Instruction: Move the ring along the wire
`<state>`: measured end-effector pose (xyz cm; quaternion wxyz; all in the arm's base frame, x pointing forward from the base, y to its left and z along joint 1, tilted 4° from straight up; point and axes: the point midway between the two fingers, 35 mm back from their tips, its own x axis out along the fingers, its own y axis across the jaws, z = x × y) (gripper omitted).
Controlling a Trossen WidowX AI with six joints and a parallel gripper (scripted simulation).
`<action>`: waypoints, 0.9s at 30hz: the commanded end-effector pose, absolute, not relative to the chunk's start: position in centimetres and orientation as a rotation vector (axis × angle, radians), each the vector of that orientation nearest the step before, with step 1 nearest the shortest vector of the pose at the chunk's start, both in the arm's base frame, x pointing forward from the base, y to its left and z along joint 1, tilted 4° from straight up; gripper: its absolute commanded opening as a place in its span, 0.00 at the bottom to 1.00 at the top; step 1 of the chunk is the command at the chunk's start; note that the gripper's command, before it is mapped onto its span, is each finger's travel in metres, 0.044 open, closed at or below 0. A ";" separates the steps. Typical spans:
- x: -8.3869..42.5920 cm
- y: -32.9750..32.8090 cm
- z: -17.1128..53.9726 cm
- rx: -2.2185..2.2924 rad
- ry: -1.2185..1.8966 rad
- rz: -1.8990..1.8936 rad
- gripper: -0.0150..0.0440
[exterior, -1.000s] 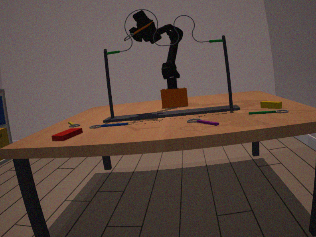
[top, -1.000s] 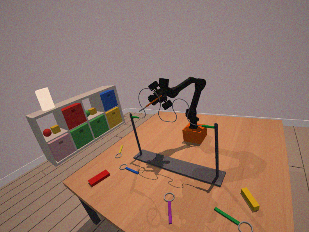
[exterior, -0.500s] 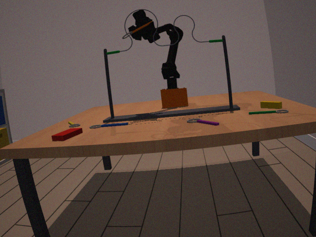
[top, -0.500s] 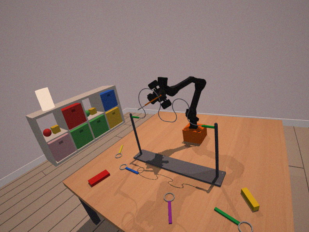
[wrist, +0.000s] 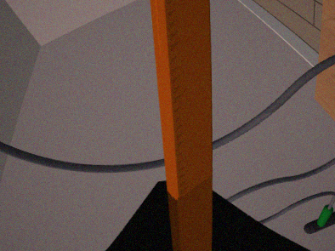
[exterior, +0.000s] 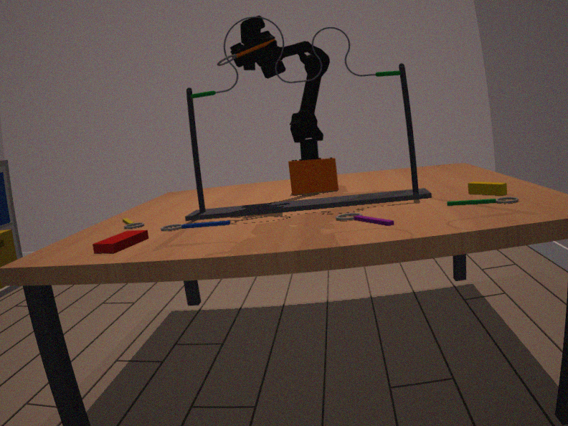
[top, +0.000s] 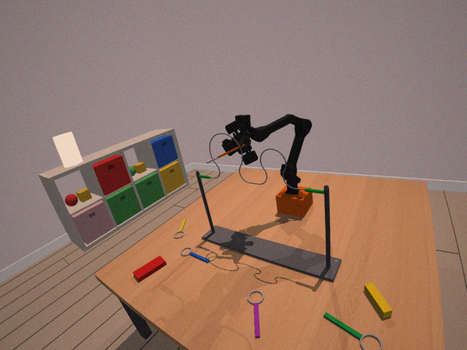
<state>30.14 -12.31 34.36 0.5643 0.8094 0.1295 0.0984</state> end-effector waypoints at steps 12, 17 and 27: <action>30.1 -12.1 34.2 1.770 0.336 0.194 0.00; 30.1 -12.0 34.1 1.731 0.346 0.180 0.00; 30.1 -11.9 33.8 1.657 0.362 0.154 0.00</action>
